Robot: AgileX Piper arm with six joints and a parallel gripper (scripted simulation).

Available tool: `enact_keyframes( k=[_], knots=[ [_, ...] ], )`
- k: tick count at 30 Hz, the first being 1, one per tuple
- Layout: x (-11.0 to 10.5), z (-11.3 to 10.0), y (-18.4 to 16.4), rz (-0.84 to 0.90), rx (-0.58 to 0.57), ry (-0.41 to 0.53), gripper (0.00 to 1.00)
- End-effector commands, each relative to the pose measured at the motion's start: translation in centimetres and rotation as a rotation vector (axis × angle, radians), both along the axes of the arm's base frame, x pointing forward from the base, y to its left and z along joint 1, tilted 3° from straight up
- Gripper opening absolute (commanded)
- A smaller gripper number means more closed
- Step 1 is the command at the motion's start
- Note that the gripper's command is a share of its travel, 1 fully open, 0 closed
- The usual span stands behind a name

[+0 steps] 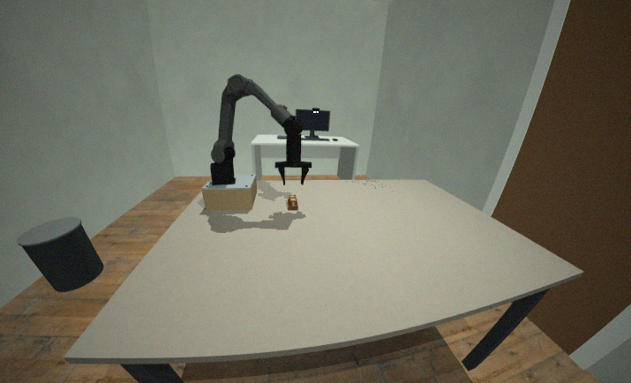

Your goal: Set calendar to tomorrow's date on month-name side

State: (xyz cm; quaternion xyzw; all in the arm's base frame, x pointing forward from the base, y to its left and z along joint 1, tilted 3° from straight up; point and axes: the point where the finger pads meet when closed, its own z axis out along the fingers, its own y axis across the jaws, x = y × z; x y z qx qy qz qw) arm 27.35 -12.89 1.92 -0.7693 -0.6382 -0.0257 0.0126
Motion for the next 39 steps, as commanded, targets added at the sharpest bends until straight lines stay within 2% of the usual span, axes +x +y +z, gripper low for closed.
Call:
enact_keyframes(
  k=[1, 17, 21, 28, 30, 35, 39],
  knots=[
    [0.0, 0.1, -0.1, -0.001, -0.003, -0.003, 1.0],
    [0.1, 0.7, -0.1, -0.001, -0.004, -0.006, 1.0],
    [0.0, 2.0, -0.2, -0.001, -0.004, -0.006, 1.0],
    [-0.1, 5.4, -0.4, -0.001, -0.005, -0.006, 1.0],
    [-0.1, 5.4, -0.4, -0.001, -0.005, -0.006, 1.0],
    [-0.1, 7.6, -0.5, -0.001, -0.004, -0.006, 1.0],
    [-0.1, 8.4, -0.5, -0.001, -0.004, -0.006, 1.0]
  ],
)
